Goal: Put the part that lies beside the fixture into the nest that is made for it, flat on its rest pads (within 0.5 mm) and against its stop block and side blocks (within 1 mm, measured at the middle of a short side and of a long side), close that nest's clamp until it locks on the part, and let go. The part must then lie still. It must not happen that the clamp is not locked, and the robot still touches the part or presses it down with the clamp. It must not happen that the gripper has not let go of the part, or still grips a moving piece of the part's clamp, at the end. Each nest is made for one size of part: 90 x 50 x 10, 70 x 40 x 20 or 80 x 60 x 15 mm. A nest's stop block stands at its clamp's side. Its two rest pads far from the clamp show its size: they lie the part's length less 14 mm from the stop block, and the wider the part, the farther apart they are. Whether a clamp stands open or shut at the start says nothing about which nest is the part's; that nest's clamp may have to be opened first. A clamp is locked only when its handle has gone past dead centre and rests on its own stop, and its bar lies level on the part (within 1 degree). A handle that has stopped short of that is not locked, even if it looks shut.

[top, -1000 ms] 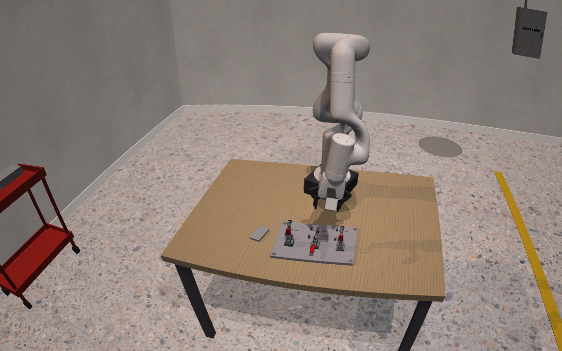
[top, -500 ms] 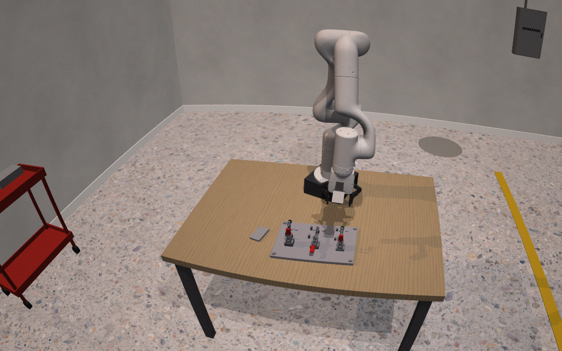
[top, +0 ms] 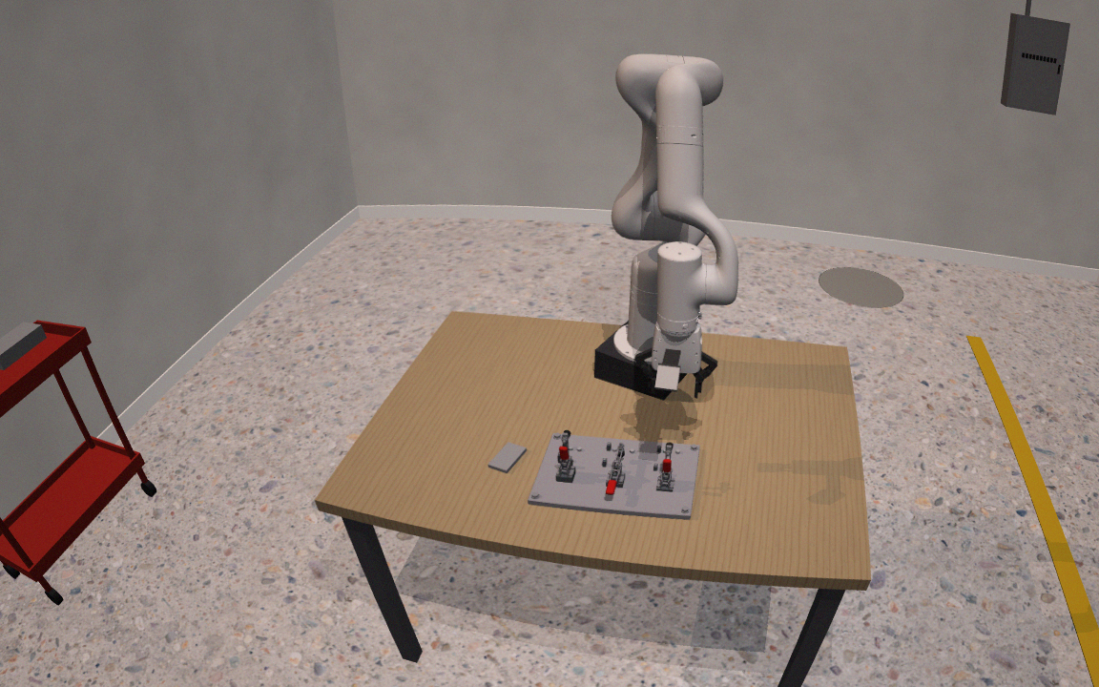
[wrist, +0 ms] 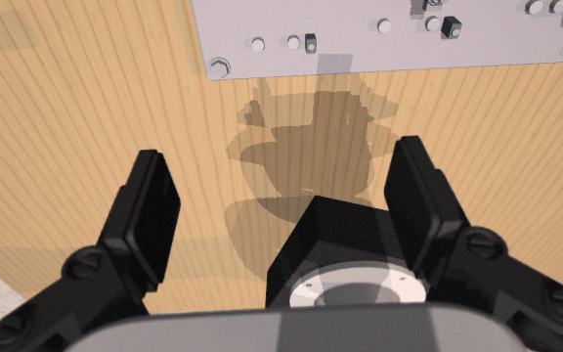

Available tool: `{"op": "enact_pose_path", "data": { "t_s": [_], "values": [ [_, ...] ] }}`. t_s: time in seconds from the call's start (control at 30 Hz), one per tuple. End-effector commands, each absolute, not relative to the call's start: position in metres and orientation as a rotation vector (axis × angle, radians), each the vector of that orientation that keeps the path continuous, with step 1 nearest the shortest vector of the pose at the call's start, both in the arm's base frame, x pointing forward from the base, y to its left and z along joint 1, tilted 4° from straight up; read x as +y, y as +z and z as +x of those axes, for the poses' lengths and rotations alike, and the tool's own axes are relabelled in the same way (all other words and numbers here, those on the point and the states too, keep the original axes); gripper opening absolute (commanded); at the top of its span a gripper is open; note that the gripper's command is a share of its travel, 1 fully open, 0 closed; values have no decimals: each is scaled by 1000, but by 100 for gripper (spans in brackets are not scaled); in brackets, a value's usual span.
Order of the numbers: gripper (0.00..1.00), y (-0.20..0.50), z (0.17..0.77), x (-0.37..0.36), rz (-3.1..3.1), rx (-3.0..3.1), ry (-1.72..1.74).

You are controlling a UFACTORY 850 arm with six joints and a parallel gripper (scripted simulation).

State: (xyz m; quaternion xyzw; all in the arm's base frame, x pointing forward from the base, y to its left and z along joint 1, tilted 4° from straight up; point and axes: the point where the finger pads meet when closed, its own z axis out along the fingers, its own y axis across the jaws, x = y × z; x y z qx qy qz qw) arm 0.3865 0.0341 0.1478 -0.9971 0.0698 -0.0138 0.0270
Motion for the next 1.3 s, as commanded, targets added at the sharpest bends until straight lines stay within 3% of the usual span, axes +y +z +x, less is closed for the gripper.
{"op": "enact_pose_path", "data": {
  "t_s": [0.0,0.5,0.53,1.27],
  "values": [
    [100,149,387,35,-3073,217,-46],
    [100,149,387,35,-3073,217,-46],
    [0,149,387,35,-3073,217,-46],
    [0,149,387,35,-3073,217,-46]
  ]
}}
